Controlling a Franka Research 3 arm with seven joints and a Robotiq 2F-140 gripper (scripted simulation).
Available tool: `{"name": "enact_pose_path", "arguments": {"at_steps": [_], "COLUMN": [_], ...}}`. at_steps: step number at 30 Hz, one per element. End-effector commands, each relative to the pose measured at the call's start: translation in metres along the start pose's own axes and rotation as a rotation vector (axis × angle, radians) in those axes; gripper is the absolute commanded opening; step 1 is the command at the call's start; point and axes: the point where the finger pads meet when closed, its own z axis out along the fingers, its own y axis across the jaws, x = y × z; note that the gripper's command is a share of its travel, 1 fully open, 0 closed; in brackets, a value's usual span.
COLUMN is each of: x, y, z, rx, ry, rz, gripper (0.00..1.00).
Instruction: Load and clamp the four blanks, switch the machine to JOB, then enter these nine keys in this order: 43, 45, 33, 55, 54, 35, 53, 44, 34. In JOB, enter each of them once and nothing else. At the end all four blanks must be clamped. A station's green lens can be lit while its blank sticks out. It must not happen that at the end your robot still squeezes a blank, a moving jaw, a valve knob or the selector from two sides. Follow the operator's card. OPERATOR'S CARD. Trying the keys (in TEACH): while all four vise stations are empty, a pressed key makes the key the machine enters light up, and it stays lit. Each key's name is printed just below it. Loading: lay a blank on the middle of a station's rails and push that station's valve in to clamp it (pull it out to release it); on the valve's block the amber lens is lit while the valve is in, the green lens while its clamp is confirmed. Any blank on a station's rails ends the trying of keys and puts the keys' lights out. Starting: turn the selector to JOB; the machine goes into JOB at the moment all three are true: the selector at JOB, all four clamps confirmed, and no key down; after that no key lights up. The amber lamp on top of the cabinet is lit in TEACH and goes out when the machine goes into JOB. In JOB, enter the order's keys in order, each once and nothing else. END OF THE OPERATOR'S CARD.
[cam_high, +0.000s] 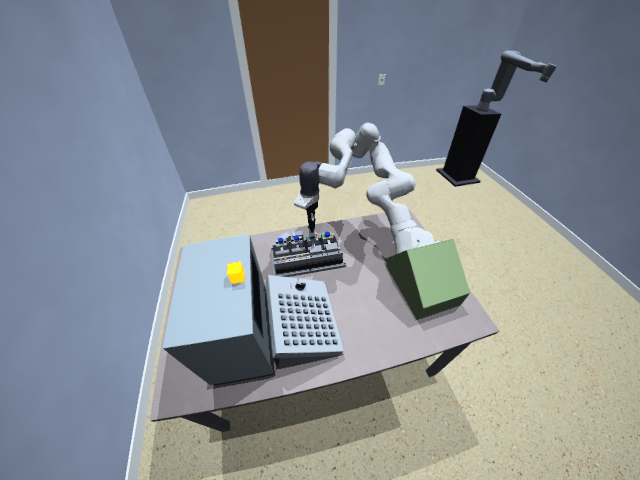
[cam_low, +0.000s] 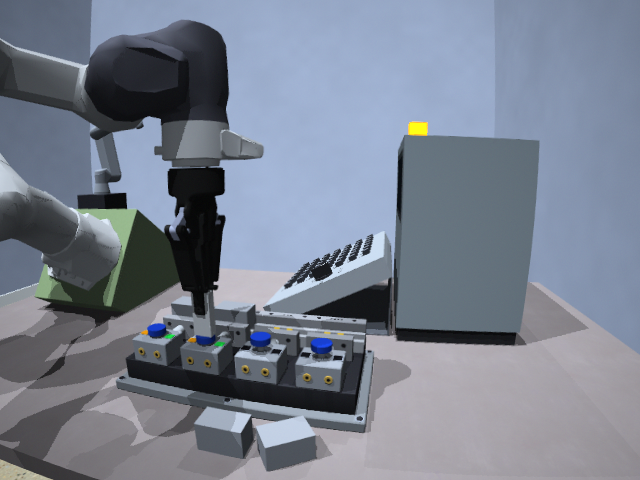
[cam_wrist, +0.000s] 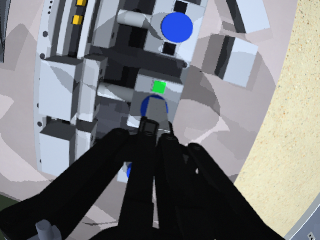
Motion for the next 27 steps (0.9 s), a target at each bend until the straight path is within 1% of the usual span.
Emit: {"name": "enact_pose_path", "arguments": {"at_steps": [1, 27], "x": [-0.0001, -0.0001], "y": [0.0, 0.0], "z": [0.0054, 0.0079], "rx": [-0.001, -0.001], "ry": [-0.001, -0.001], "rz": [0.004, 0.004], "gripper": [0.0, 0.0]}}
